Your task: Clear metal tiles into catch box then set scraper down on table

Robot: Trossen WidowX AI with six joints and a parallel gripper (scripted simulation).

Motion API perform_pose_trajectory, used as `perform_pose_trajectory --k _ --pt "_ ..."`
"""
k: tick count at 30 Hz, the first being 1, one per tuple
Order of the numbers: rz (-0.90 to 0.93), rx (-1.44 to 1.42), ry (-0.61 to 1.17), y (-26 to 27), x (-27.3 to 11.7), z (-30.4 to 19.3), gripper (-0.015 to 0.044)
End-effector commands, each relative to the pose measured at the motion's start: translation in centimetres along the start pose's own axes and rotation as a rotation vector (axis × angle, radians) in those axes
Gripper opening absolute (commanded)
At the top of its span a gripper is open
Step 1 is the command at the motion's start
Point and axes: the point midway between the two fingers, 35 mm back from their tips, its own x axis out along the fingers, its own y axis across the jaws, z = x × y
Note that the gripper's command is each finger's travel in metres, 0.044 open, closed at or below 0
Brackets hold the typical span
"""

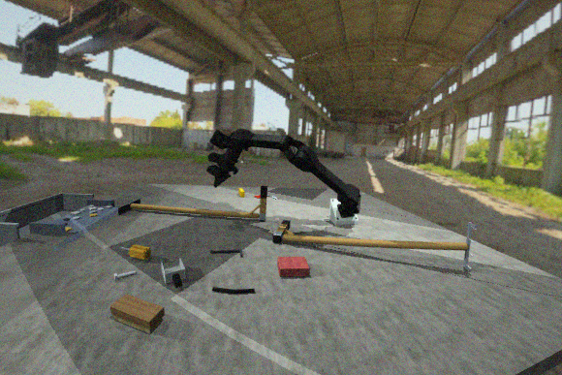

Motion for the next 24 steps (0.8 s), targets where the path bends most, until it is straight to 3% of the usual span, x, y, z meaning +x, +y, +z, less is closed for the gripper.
perform_pose_trajectory --k 1,14,24 --pt "0.000 0.000 0.000 0.0 0.0 0.0 0.0000" --pt "0.000 0.000 0.000 0.0 0.0 0.0 0.0000" --pt "0.047 0.008 -0.085 -0.4 -3.7 1.2 0.0263"
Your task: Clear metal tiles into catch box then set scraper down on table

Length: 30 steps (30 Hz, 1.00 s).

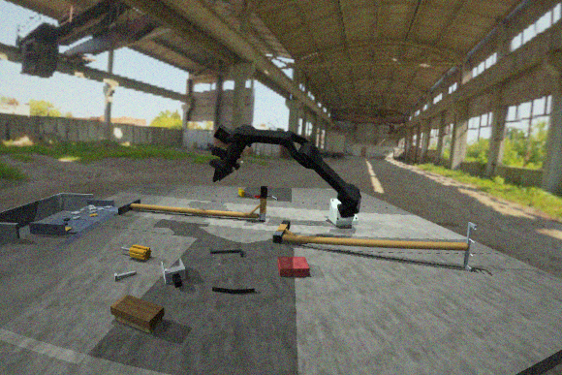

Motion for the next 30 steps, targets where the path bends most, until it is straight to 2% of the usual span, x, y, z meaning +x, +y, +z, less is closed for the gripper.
perform_pose_trajectory --k 1,7,30 --pt "0.025 0.006 -0.041 0.1 -1.9 0.6 0.0289" --pt "0.056 0.008 -0.100 -0.2 -4.5 1.3 0.0440" --pt "0.156 -0.007 -0.319 -1.1 -14.7 1.9 0.0440"
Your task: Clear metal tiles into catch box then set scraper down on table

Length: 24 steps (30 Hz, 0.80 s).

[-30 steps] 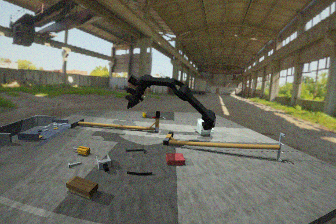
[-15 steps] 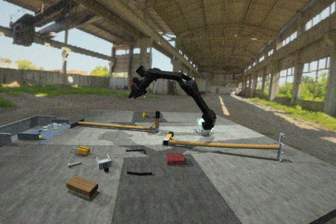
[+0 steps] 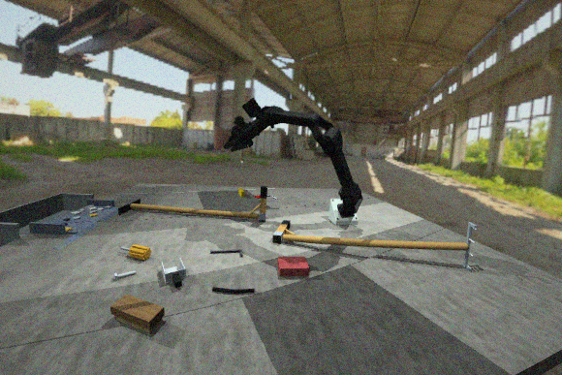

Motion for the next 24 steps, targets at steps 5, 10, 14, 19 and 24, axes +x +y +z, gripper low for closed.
perform_pose_trajectory --k 5,10,14,19,24 --pt "0.036 -0.007 -0.067 0.4 -3.3 0.5 0.0440" --pt "0.053 -0.017 -0.111 0.5 -5.4 0.7 0.0440" --pt "0.067 -0.027 -0.146 0.6 -7.0 0.7 0.0440" --pt "0.082 -0.040 -0.188 0.8 -9.1 0.6 0.0440" --pt "0.096 -0.056 -0.228 0.9 -11.1 0.4 0.0440"
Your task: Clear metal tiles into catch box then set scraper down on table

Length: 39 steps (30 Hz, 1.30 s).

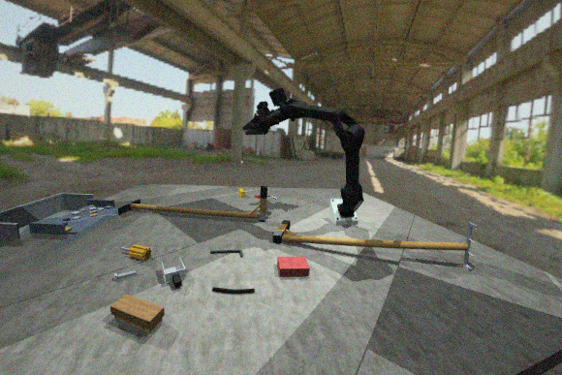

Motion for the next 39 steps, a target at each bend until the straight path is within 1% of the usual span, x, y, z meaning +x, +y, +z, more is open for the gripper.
perform_pose_trajectory --k 1,19,39 --pt "0.016 -0.006 -0.028 0.5 -1.5 0.0 0.0440" --pt "0.057 -0.076 -0.161 1.9 -8.2 -0.6 0.0440" --pt "0.081 -0.175 -0.285 3.6 -14.5 -3.2 0.0440"
